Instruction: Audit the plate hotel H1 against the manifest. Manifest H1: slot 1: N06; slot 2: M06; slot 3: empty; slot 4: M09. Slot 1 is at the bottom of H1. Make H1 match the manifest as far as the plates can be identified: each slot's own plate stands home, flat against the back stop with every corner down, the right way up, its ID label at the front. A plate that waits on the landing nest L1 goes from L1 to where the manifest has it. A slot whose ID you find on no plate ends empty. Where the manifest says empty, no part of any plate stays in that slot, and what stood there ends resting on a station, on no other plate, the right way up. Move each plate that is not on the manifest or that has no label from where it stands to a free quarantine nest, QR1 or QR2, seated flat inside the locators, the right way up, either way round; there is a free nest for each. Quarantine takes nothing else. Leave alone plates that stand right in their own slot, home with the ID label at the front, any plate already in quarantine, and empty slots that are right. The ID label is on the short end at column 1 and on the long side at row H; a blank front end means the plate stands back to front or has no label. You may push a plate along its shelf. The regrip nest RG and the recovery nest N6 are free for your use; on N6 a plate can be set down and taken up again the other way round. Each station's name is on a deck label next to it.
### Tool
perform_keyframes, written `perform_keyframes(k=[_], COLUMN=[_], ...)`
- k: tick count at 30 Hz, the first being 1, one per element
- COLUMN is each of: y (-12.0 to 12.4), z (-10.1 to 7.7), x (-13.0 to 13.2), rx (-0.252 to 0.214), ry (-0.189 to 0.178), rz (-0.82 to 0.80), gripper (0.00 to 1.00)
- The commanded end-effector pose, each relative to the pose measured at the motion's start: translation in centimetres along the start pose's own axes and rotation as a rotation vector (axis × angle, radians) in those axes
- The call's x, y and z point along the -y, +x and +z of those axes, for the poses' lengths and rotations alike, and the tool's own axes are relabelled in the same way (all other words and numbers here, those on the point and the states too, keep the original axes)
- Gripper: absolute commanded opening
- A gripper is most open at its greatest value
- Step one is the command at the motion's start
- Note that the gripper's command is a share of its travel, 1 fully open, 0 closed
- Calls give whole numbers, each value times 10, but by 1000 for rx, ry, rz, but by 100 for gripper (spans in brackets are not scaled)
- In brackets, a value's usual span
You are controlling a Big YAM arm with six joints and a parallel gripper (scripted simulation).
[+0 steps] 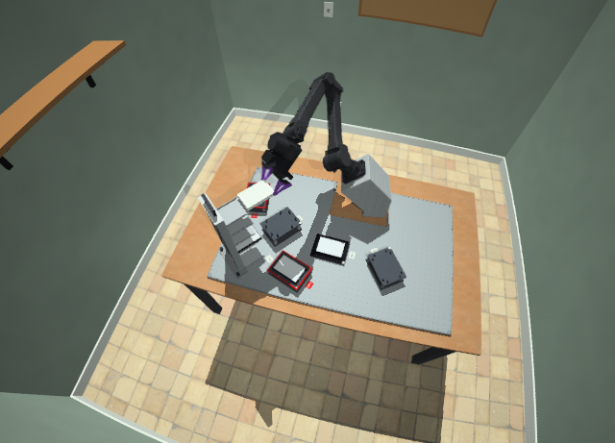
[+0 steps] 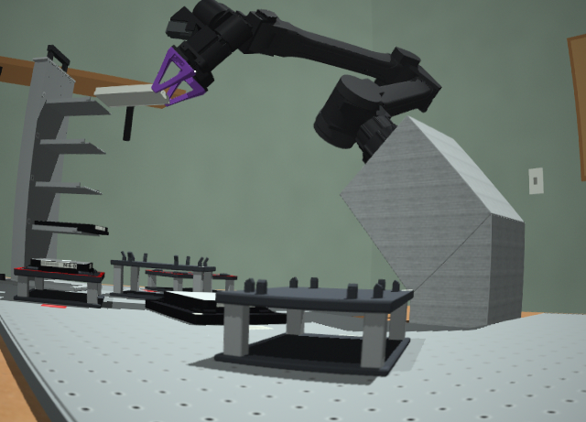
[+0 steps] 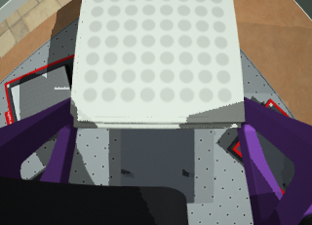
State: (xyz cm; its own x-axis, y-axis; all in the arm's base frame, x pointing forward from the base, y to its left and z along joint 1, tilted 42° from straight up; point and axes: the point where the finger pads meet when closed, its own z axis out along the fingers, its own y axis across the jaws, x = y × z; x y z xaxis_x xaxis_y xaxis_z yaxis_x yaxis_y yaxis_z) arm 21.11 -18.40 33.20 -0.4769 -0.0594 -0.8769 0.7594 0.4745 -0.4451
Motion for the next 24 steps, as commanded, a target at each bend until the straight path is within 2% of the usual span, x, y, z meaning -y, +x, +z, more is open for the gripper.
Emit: perform_keyframes(k=[1, 9, 10, 21, 22, 24], y=[-38, -44, -29, -29, -45, -45], z=[-3, 0, 1, 1, -2, -2], x=[18, 17, 10, 10, 16, 16], rx=[53, 57, 37, 37, 64, 64], ry=[17, 12, 5, 5, 5, 5], rz=[49, 47, 34, 34, 49, 49], gripper=[86, 86, 86, 86, 86, 86])
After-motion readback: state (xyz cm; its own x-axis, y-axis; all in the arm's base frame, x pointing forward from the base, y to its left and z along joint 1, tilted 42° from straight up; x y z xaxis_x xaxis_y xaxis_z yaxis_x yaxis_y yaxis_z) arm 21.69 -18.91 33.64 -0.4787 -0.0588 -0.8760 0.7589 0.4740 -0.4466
